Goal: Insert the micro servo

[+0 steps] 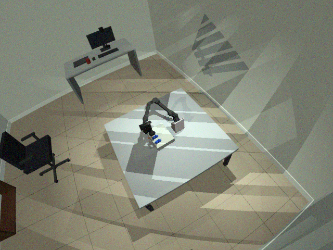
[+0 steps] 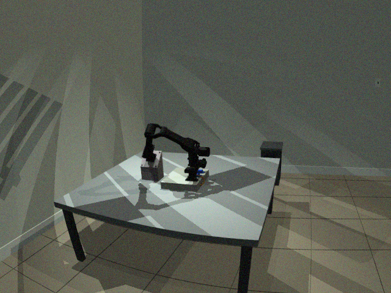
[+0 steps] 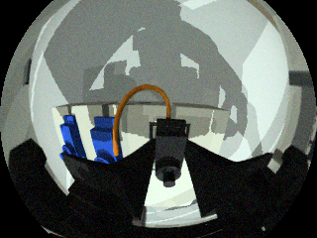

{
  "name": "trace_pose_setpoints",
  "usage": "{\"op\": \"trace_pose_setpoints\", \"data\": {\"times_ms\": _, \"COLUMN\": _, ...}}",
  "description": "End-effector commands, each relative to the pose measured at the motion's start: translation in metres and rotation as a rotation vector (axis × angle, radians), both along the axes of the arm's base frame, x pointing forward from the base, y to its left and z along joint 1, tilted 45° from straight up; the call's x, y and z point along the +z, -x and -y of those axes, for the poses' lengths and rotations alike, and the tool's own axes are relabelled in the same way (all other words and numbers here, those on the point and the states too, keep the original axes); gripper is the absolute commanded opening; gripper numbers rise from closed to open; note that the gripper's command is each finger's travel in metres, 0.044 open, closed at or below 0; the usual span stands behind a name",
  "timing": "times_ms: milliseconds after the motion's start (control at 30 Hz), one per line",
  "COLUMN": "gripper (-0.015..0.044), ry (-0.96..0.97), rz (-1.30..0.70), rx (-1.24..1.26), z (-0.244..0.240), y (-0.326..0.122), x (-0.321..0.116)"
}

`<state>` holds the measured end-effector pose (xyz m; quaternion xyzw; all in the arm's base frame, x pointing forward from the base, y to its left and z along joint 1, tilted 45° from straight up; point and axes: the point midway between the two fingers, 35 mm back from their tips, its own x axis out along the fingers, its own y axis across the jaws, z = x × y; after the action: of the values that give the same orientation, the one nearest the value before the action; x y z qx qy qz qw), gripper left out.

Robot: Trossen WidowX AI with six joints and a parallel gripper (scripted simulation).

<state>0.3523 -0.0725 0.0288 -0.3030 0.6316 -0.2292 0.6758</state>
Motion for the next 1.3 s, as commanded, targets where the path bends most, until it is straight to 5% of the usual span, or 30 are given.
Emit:
{"op": "trace_pose_setpoints", "data": {"times_ms": 0, "gripper": 0.0131, "ry": 0.003, "rz": -0.003, "rx": 0.002, "z": 0.0, "y": 0.0, "x": 0.0}}
{"op": "trace_pose_setpoints", "data": {"times_ms": 100, "gripper": 0.0187, "ry": 0.003, "rz": -0.003, "rx": 0.002, "z": 0.0, "y": 0.0, "x": 0.0}}
{"op": "trace_pose_setpoints", "data": {"times_ms": 500, "gripper": 0.0187, "ry": 0.002, "rz": -0.003, "rx": 0.002, "z": -0.027, "y": 0.007, "x": 0.022}}
{"op": "trace_pose_setpoints", "data": {"times_ms": 833, "gripper": 0.044, "ry": -0.003, "rz": -0.009, "rx": 0.004, "z": -0.054, "y": 0.099, "x": 0.061}}
{"op": "trace_pose_setpoints", "data": {"times_ms": 1267, "gripper": 0.044, "ry": -0.001, "rz": -0.009, "rx": 0.004, "z": -0.069, "y": 0.117, "x": 0.08}}
